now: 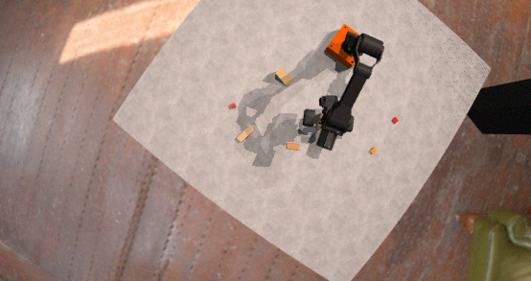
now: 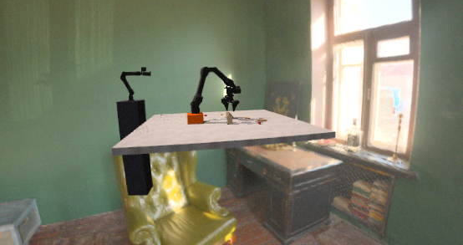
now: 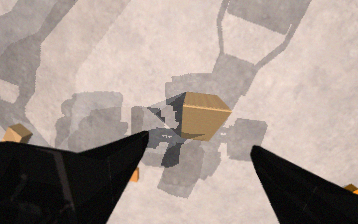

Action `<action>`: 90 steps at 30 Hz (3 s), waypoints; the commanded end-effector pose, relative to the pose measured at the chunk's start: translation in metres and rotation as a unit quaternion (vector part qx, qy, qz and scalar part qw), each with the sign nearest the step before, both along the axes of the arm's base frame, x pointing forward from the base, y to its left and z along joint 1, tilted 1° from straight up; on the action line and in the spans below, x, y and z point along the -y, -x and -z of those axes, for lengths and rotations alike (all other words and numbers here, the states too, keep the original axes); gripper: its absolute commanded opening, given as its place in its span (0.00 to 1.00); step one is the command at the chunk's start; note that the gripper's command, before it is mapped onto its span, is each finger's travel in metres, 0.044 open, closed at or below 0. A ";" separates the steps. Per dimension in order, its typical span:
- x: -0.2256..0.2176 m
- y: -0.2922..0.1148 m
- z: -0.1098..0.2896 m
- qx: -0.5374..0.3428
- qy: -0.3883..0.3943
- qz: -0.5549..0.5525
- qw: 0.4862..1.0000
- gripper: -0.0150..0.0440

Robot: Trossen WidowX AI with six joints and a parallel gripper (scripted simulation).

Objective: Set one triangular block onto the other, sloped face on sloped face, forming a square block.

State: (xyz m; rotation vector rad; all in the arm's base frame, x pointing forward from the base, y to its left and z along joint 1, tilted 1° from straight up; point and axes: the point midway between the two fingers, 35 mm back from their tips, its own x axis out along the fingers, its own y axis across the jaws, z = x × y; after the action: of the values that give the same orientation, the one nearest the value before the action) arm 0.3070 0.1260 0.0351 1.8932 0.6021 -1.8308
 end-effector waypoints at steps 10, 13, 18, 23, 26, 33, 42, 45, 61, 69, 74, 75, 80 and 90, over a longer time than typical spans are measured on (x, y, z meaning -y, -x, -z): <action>0.001 0.002 0.024 -0.002 0.003 0.002 1.000 1.00; 0.001 0.002 0.029 -0.002 0.003 0.002 1.000 1.00; 0.002 0.003 0.037 -0.002 0.003 0.002 1.000 1.00; 0.002 0.004 0.045 -0.003 0.003 0.002 1.000 1.00; 0.002 0.005 0.050 -0.003 0.003 0.002 1.000 1.00; 0.003 0.006 0.061 -0.003 0.003 0.002 1.000 1.00; 0.003 0.007 0.063 -0.003 0.003 0.002 1.000 0.73; 0.003 0.007 0.063 -0.003 0.003 0.002 1.000 0.60; 0.003 0.007 0.044 -0.003 0.003 0.001 1.000 0.25; 0.003 0.007 0.033 -0.003 0.003 0.000 1.000 0.25; 0.003 0.008 0.035 -0.004 0.004 -0.011 1.000 0.25; 0.003 0.008 0.036 -0.004 0.004 -0.014 1.000 0.25; 0.003 0.008 0.036 -0.004 0.004 -0.016 1.000 0.25; 0.003 0.008 0.036 -0.003 0.007 -0.139 0.990 0.25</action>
State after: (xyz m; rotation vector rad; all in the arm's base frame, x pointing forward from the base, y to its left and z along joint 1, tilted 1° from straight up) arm 0.2992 0.1226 -0.0002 1.7626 0.7371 -1.7223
